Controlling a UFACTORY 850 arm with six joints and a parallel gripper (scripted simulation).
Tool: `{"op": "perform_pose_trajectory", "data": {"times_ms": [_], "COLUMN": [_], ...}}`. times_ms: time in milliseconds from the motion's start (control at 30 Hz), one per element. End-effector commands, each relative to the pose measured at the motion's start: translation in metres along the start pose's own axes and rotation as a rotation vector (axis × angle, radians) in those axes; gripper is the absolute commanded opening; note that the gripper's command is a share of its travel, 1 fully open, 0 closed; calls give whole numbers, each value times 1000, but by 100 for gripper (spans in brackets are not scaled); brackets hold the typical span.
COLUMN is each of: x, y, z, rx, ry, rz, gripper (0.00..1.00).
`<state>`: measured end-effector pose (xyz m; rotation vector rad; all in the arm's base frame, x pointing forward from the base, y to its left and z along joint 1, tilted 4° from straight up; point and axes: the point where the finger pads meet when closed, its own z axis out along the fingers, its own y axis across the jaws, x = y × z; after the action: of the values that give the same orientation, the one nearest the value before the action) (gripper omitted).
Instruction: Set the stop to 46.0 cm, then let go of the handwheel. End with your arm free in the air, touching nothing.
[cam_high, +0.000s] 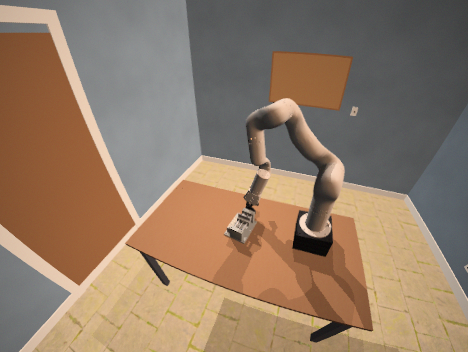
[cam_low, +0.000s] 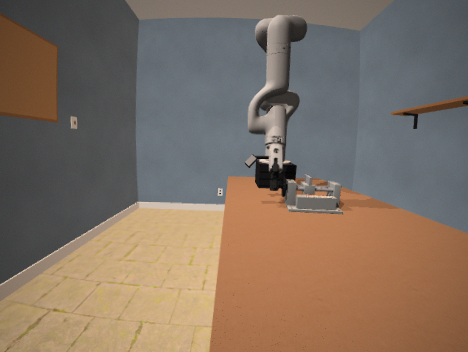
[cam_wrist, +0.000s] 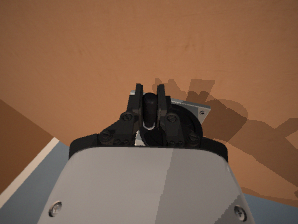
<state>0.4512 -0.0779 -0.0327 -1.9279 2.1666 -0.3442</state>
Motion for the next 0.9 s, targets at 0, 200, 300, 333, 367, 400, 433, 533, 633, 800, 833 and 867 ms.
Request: {"op": "perform_pose_trajectory", "data": {"times_ms": [0, 200, 300, 333, 367, 400, 433, 533, 633, 800, 833, 867], "x": [0, 0, 0, 0, 0, 0, 0, 0, 0, 0, 0, 0], "y": [0, 0, 0, 0, 0, 0, 0, 1, 1, 3, 3, 3], "z": [-2, -5, -7, -7, -7, -7, -8, -9, -11, -14, -15, -15], "rx": [1, 1, 1, 1, 1, 1, 1, 1, 1, 1, 1, 1], "ry": [0, 0, 0, 0, 0, 0, 0, 0, 0, 0, 0, 0], "rz": [0, 0, 0, 0, 0, 0, 0, 0, 0, 0, 0, 0], "gripper": [6, 6, 6, 6, 6, 6, 6, 6, 6, 6, 6, 6]}}
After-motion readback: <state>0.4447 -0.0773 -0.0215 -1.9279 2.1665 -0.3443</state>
